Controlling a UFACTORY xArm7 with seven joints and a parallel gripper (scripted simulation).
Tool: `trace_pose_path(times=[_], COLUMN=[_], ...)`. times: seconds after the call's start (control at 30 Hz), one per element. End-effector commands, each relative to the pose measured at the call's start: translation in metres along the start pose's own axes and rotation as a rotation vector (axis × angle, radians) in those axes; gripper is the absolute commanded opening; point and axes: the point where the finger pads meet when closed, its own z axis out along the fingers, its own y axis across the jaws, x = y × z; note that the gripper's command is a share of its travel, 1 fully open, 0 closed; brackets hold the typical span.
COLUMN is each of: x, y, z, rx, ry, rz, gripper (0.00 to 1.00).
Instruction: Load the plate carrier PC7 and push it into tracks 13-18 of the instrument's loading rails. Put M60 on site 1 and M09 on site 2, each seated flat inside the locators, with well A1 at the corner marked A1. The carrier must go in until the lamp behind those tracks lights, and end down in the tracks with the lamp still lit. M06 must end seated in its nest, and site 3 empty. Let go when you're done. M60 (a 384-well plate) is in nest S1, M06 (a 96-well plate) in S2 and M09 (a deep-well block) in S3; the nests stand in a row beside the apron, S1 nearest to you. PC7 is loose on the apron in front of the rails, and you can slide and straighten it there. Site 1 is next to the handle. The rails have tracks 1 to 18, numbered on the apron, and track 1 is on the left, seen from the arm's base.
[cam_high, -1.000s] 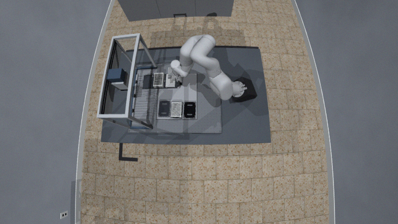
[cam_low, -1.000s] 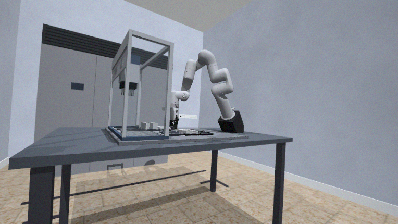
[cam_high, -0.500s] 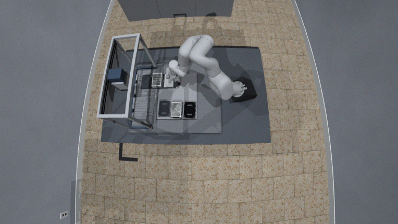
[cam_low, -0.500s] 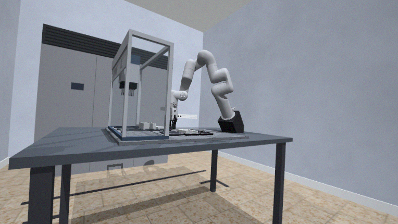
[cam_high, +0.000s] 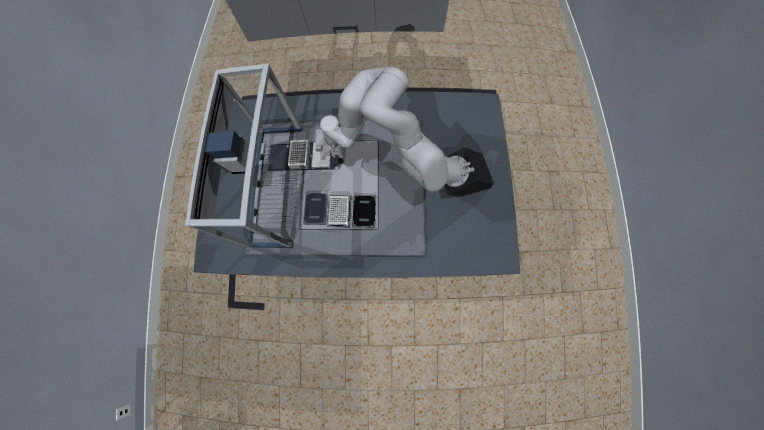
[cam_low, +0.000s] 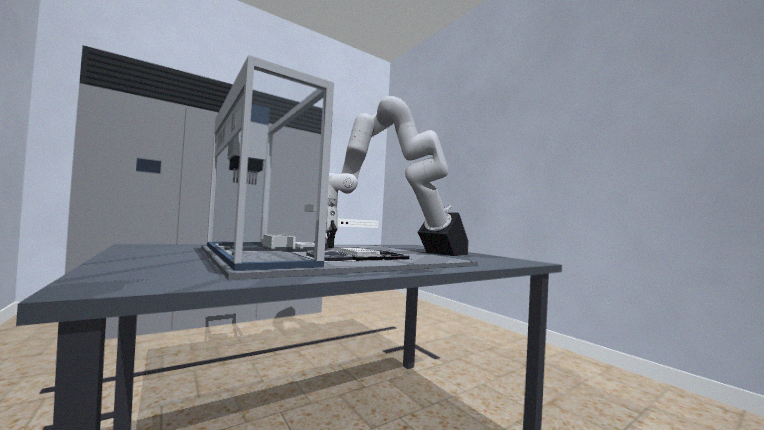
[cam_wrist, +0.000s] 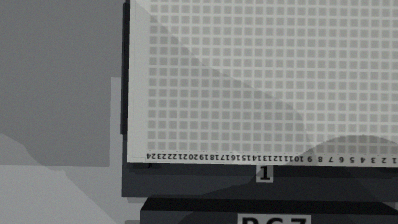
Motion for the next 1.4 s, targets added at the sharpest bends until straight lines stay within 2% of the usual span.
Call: trace_pose_path(times=[0.0,0.5,1.37], x=[0.003,0.018,0.027], y=[0.001,0.001,0.001], z=[-0.001,-0.001,-0.001], rx=[-0.002,-0.002,-0.002], ry=[0.005,0.005,0.005], rz=[0.000,0.000,0.000], gripper=[0.82,0.82,0.82])
